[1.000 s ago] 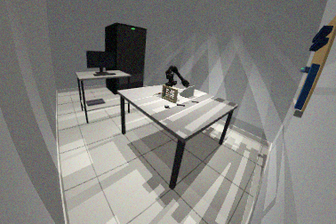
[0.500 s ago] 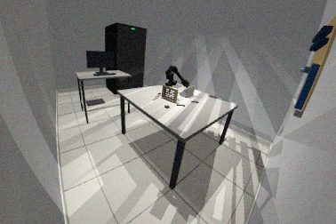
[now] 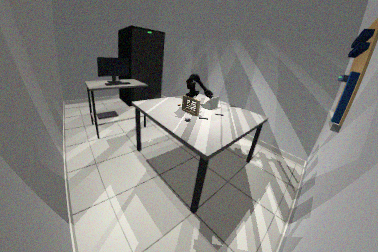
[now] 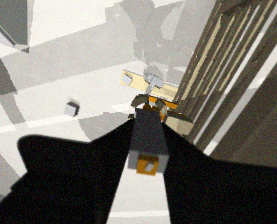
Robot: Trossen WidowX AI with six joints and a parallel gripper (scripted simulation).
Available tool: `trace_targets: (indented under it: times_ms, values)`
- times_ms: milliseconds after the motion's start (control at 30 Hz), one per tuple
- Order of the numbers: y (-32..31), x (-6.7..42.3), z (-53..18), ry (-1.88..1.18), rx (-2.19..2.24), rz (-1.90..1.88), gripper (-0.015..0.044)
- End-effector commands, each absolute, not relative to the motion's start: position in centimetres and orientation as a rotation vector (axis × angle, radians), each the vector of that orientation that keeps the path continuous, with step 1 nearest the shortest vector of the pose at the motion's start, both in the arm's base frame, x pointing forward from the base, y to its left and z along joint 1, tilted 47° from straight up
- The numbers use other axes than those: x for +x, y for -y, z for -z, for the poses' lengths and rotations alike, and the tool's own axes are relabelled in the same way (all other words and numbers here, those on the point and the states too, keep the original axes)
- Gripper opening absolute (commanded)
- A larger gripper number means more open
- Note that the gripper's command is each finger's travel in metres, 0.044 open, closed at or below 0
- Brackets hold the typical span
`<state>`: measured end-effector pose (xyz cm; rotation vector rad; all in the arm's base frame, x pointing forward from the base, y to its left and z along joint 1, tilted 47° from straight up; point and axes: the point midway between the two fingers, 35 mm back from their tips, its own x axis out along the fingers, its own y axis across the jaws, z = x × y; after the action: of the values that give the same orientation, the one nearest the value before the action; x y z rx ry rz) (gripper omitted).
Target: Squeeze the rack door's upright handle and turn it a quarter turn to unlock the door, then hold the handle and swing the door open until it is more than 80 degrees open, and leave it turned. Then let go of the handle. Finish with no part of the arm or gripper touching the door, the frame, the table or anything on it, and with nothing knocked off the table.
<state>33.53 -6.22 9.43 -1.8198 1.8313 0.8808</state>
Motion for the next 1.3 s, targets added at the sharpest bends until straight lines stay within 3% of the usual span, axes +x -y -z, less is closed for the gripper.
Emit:
trace_targets:
  times_ms: [0, 1267]
  values:
    - [6.1, 33.3, -9.3, -1.836, -1.79, -0.834, 0.0014]
    - [3.9, 28.6, -7.3, -1.82, -1.341, -0.159, 0.0014]
